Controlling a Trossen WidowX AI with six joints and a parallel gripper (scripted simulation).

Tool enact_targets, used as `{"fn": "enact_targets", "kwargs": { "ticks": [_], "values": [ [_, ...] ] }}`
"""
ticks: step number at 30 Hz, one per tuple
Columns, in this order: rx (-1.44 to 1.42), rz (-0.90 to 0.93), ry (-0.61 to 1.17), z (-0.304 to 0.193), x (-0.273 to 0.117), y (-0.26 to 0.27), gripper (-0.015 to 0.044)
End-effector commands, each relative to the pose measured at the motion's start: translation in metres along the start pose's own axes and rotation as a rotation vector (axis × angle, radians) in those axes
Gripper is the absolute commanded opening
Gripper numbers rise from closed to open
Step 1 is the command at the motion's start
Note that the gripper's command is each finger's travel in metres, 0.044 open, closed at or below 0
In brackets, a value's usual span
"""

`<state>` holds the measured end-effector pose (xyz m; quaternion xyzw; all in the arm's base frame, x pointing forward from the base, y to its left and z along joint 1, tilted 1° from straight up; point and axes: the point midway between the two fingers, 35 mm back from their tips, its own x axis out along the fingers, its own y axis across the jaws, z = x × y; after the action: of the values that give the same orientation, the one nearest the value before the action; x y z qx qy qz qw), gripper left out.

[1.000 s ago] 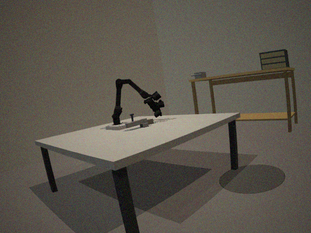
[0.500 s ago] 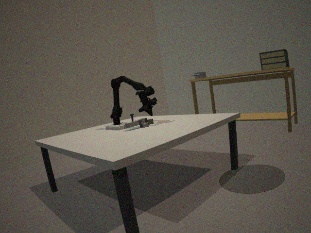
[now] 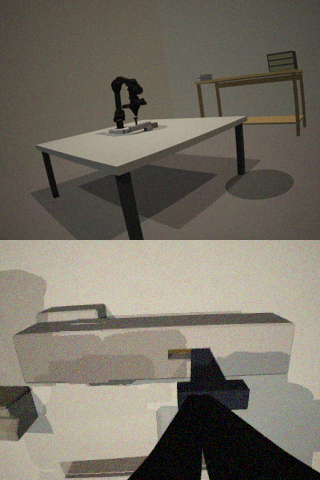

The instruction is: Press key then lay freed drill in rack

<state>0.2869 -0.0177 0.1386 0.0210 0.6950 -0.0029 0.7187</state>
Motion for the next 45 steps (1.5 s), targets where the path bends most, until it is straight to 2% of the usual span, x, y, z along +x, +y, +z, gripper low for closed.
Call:
{"fn": "enact_targets", "kwargs": {
  "ticks": [1,45],
  "values": [
    [0.007,-0.014,0.010,-0.003,-0.004,-0.006,0.0000],
    [0.007,-0.014,0.009,-0.002,0.019,-0.005,0.0000]
  ]
}}
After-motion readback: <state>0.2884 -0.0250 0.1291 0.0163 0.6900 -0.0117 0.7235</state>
